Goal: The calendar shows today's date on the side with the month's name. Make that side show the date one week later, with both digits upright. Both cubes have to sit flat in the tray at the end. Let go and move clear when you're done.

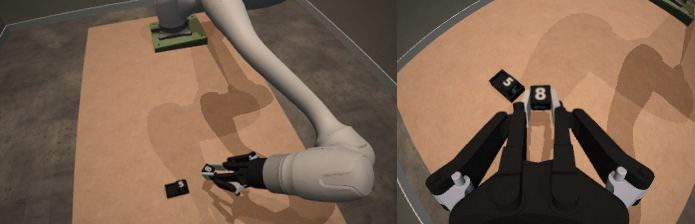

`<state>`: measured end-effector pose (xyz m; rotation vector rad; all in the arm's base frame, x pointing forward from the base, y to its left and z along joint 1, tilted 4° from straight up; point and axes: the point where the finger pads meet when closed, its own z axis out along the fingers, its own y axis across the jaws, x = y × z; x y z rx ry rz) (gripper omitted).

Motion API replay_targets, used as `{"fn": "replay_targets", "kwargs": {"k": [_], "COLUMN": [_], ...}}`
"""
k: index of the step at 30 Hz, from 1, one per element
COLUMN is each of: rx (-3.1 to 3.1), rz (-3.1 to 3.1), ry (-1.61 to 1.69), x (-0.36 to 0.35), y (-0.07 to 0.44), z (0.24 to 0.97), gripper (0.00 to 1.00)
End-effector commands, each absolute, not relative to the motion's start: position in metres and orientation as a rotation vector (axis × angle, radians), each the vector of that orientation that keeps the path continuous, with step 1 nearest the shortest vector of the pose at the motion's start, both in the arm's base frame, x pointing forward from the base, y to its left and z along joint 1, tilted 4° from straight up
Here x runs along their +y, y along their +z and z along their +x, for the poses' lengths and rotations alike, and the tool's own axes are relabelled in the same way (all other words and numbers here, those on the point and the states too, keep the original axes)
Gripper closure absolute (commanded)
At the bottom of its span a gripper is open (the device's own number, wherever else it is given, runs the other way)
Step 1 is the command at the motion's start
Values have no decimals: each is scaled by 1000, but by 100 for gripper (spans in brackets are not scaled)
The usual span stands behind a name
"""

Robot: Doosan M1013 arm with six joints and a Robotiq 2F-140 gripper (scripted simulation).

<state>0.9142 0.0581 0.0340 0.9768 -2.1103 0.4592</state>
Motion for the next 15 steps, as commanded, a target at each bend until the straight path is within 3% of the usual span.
{"fn": "replay_targets", "kwargs": {"k": [1, 15], "rx": [-2110, -2183], "rz": [977, 1020], "ry": [459, 424], "x": [58, 55], "y": [35, 35], "z": [914, 915], "gripper": [76, 76]}}
